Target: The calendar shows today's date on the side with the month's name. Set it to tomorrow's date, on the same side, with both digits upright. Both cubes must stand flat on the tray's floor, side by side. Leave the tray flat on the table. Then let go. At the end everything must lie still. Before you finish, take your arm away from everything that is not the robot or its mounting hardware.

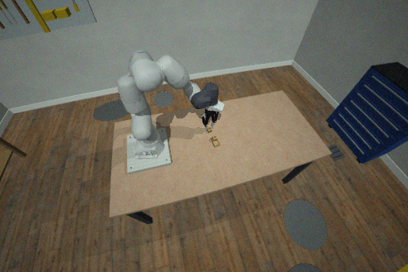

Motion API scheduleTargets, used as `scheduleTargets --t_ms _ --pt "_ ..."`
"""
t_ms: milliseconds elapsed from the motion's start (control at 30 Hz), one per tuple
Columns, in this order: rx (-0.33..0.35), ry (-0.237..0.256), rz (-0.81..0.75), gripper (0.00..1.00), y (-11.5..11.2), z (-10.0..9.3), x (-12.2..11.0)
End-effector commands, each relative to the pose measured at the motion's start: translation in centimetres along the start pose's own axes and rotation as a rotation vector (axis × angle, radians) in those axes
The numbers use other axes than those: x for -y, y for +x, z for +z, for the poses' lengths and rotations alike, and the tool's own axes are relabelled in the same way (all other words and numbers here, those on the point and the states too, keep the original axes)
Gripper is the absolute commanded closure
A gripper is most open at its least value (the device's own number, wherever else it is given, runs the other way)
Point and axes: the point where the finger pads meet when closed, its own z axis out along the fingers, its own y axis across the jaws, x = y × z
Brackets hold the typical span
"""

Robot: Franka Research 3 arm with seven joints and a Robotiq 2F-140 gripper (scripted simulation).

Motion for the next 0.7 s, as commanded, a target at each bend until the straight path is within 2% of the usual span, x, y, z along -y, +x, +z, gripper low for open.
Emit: scheduleTargets --t_ms 0,667 --pt "-0.002 0.008 0.008 0.71 0.12 0.21 0.2" --pt "-0.002 0.008 0.008 0.71 0.12 0.43 0.2"
